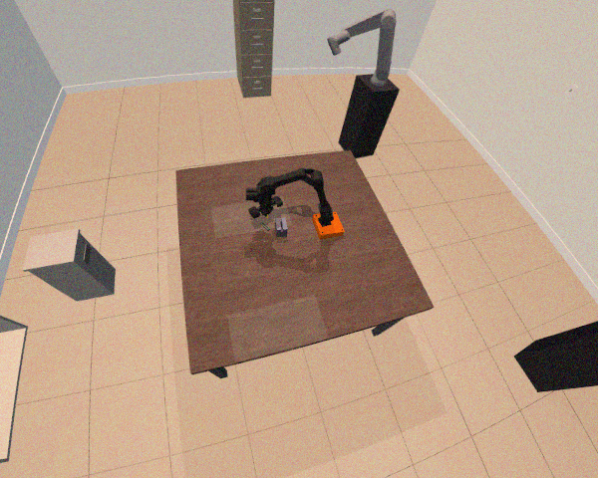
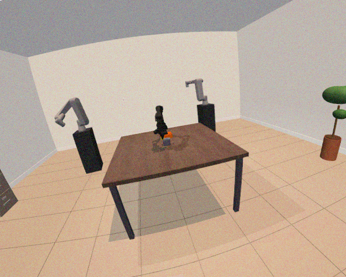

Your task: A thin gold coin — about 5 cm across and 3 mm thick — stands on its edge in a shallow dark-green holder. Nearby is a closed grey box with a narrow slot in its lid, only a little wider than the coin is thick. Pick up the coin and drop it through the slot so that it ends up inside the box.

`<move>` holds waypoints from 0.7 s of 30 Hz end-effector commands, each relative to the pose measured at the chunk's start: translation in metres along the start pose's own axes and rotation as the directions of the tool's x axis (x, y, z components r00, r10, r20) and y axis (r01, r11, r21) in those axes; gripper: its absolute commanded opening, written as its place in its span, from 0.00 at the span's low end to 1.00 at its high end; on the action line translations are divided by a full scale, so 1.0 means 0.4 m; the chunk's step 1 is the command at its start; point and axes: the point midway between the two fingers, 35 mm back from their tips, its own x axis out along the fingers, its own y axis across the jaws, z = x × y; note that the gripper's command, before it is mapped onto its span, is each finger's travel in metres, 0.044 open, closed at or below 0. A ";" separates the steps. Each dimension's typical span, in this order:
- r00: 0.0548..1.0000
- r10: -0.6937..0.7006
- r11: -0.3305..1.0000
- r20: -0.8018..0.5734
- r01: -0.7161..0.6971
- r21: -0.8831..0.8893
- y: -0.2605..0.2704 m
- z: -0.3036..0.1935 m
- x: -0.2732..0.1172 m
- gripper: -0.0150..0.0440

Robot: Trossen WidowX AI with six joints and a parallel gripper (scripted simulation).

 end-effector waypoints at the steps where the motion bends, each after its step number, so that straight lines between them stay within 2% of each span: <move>1: 1.000 0.002 0.994 0.000 -0.002 0.111 -0.003 -0.006 -0.003 0.25; 10: 1.000 0.002 0.917 -0.001 -0.002 0.400 -0.011 -0.018 -0.003 0.25; 21: 1.000 0.002 0.907 -0.001 -0.001 0.421 -0.028 -0.043 -0.005 0.25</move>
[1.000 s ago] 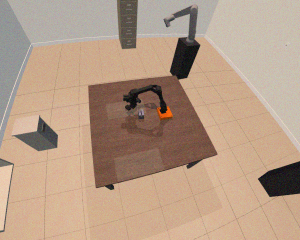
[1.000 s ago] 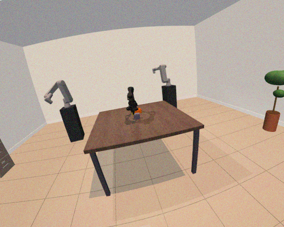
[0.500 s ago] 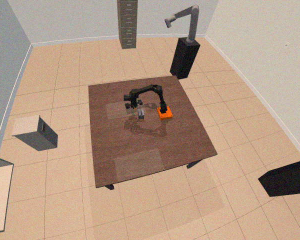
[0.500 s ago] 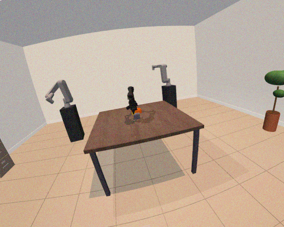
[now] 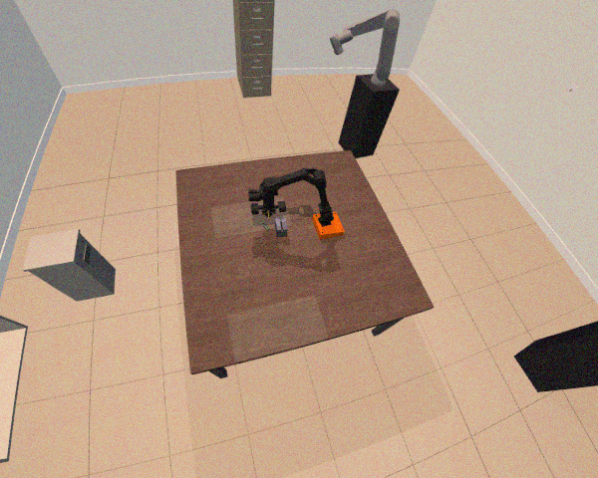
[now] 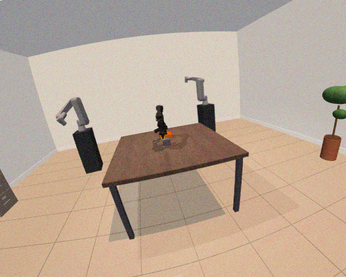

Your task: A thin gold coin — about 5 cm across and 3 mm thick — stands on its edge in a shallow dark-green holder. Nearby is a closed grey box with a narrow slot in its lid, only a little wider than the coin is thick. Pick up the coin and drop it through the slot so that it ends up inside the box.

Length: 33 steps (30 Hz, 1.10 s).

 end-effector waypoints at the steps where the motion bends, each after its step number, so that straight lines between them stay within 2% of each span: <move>1: 1.000 0.005 1.000 -0.002 -0.005 0.003 -0.016 -0.014 -0.005 0.25; 33: 1.000 -0.004 1.000 -0.002 0.004 0.000 -0.173 -0.084 0.001 0.25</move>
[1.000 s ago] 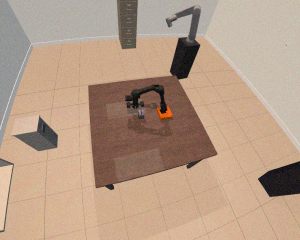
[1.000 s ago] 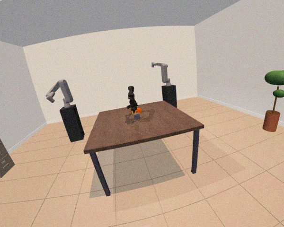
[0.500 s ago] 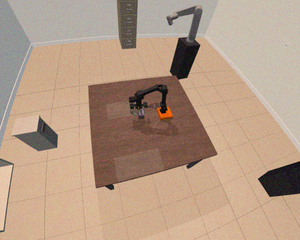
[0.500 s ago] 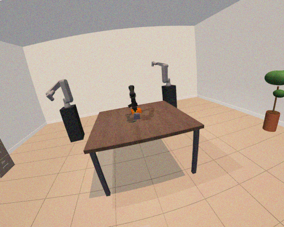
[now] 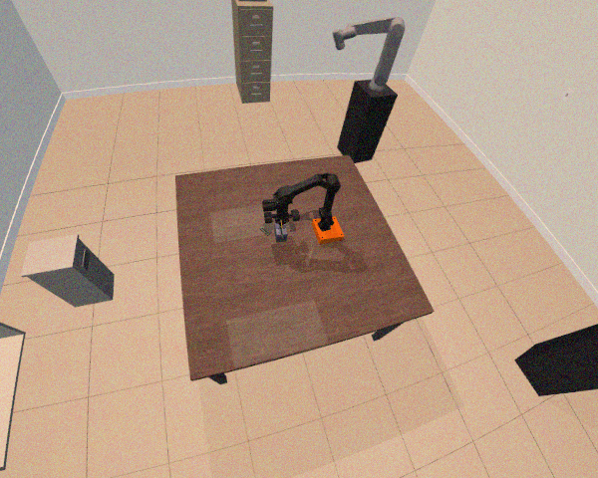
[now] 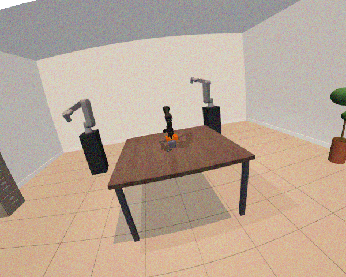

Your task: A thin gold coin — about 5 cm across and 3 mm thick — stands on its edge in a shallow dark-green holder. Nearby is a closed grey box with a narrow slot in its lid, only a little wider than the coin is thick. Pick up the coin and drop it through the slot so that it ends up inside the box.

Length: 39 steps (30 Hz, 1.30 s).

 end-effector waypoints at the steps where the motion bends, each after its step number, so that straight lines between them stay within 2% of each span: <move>1: 1.000 0.000 1.000 0.000 0.000 0.001 0.004 0.002 0.000 0.25; 39: 1.000 0.000 1.000 0.000 0.000 0.001 -0.003 -0.005 0.019 0.25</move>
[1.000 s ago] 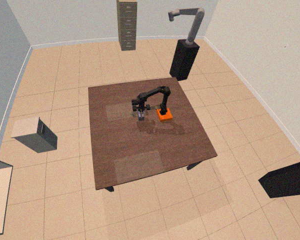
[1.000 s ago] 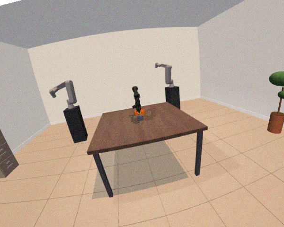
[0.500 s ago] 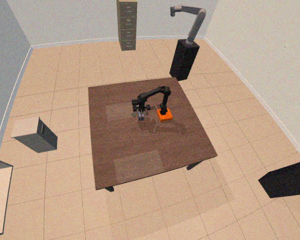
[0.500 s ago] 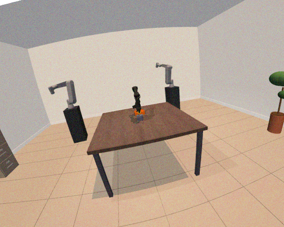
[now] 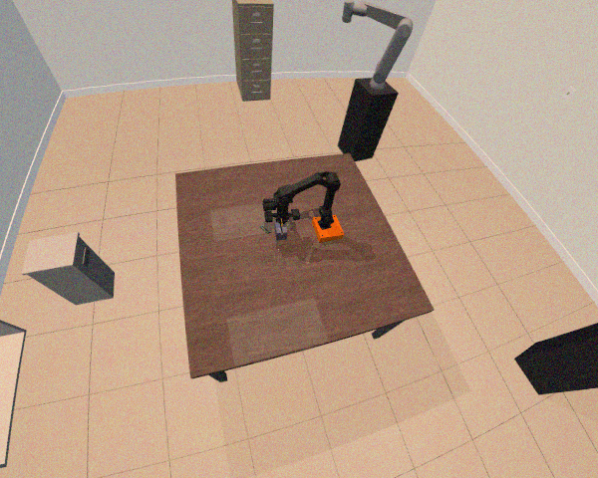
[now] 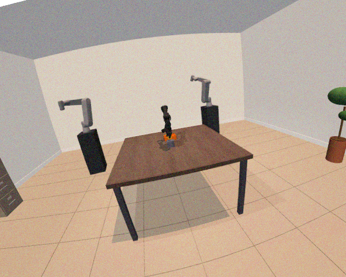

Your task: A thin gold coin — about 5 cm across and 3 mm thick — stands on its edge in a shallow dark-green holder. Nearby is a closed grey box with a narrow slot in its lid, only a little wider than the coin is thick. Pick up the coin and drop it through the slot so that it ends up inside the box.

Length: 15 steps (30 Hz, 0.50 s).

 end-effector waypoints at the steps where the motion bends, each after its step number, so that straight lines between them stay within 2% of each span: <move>1: 1.000 0.000 1.000 0.000 0.000 -0.003 0.000 -0.001 0.006 0.25; 15: 1.000 0.000 1.000 0.000 0.000 -0.003 0.000 -0.001 0.026 0.25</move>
